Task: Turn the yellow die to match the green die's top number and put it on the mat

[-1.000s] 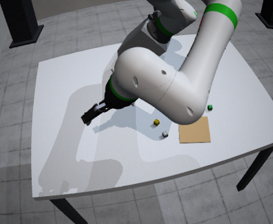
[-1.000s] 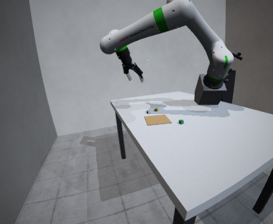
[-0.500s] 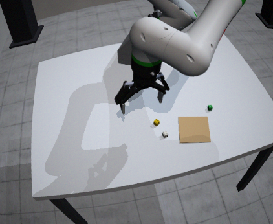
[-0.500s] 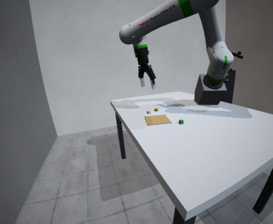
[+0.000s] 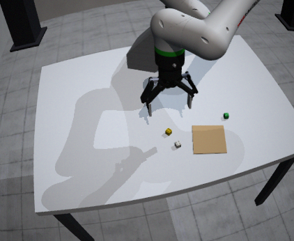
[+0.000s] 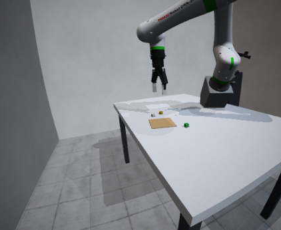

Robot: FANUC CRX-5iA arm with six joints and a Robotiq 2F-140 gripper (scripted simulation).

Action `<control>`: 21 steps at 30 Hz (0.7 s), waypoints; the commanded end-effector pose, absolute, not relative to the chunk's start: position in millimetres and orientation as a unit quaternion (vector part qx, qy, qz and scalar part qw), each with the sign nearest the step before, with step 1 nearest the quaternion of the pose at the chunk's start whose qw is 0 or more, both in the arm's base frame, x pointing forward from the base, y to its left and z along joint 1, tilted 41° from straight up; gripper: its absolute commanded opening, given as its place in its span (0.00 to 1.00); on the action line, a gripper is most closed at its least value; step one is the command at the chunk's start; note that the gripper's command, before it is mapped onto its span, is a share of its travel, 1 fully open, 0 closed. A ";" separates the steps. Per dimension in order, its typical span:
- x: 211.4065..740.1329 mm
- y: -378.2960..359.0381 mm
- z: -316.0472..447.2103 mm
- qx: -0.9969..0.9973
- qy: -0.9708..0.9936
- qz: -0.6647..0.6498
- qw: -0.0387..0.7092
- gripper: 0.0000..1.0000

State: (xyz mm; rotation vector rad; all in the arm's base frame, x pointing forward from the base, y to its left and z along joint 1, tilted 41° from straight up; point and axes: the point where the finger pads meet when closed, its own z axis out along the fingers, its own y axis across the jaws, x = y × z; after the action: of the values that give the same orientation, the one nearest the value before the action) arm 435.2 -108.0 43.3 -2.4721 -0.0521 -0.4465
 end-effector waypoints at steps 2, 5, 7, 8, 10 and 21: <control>435.2 -108.3 43.4 -0.936 -0.020 -0.169 0.309 1.00; 435.2 -108.3 43.4 -0.936 -0.020 -0.169 0.309 1.00; 435.2 -108.3 43.4 -0.936 -0.020 -0.169 0.309 1.00; 435.2 -108.3 43.4 -0.936 -0.020 -0.169 0.309 1.00; 435.7 -107.4 42.3 -0.936 -0.020 -0.169 0.309 1.00; 449.5 -81.1 8.4 -0.936 -0.020 -0.169 0.309 1.00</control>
State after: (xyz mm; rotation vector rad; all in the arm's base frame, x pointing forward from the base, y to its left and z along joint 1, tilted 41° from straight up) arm 444.9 -88.3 18.2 -2.4724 -0.0522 -0.4458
